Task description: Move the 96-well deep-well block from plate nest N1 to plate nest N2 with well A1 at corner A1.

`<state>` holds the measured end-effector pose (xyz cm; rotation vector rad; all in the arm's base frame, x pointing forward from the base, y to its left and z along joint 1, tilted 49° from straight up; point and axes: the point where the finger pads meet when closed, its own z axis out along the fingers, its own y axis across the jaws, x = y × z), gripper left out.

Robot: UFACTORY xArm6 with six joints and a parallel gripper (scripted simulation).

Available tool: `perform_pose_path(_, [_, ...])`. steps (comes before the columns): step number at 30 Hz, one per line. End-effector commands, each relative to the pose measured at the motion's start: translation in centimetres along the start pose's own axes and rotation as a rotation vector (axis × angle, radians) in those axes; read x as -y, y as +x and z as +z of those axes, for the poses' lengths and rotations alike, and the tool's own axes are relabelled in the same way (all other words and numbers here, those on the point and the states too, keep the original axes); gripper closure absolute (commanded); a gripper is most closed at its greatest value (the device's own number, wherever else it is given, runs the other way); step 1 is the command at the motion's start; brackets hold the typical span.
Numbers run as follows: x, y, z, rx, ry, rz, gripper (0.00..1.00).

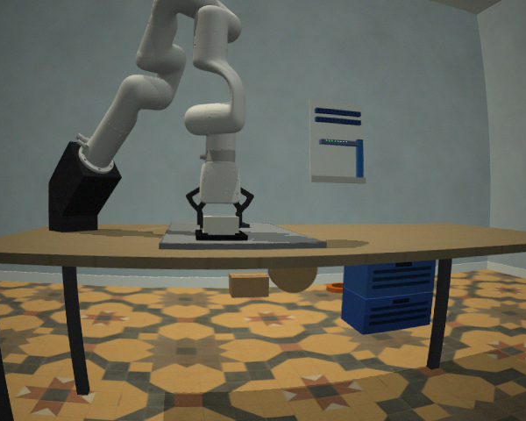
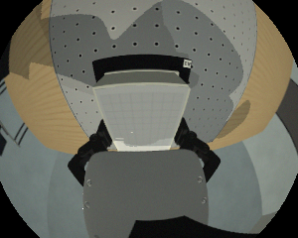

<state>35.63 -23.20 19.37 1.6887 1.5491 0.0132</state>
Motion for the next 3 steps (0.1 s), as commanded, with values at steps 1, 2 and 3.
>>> perform_pose_path(1, [-0.09,-0.04,-0.99,0.001,-0.002,0.0,0.0])
perform_pose_path(2, [-0.09,-0.04,-1.26,0.001,-0.002,0.0,0.0])
perform_pose_path(3, [-0.09,-0.04,-1.26,0.001,-0.002,0.0,0.0])
